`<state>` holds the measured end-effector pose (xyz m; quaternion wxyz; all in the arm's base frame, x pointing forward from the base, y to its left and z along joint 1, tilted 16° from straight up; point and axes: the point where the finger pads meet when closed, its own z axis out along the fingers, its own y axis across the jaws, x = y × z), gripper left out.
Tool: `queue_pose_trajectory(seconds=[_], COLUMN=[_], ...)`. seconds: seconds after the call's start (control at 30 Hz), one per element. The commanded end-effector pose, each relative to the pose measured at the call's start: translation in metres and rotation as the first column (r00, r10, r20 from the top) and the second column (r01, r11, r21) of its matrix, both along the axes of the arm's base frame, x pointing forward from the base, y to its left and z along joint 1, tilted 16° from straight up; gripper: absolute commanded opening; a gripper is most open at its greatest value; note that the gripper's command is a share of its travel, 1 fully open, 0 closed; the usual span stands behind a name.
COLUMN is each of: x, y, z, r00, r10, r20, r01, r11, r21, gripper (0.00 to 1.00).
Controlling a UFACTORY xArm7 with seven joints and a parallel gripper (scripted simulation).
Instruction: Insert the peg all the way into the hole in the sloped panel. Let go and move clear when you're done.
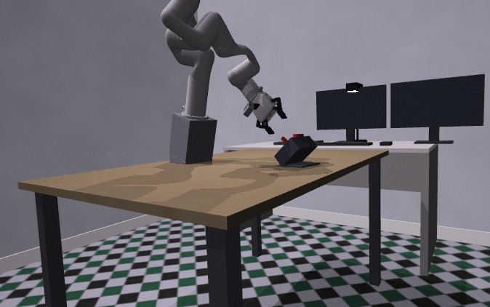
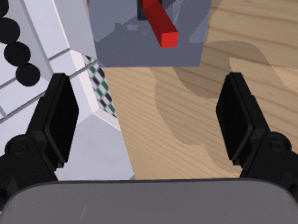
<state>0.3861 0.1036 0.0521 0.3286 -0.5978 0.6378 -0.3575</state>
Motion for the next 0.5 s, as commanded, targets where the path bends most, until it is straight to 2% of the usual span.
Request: queue_pose_trajectory(seconds=[0.0,0.1,0.47], x=[-0.009,-0.019,-0.025], y=[0.0,0.0,0.002], z=[0.006,0.01,0.015], r00=[1.0,1.0,1.0], r10=[0.001,0.002,0.003], r20=[-0.001,-0.001,-0.001], r01=[-0.001,-0.002,-0.003], r11=[1.0,1.0,1.0], r21=[-0.001,-0.007,-0.011], gripper=[1.0,1.0,1.0])
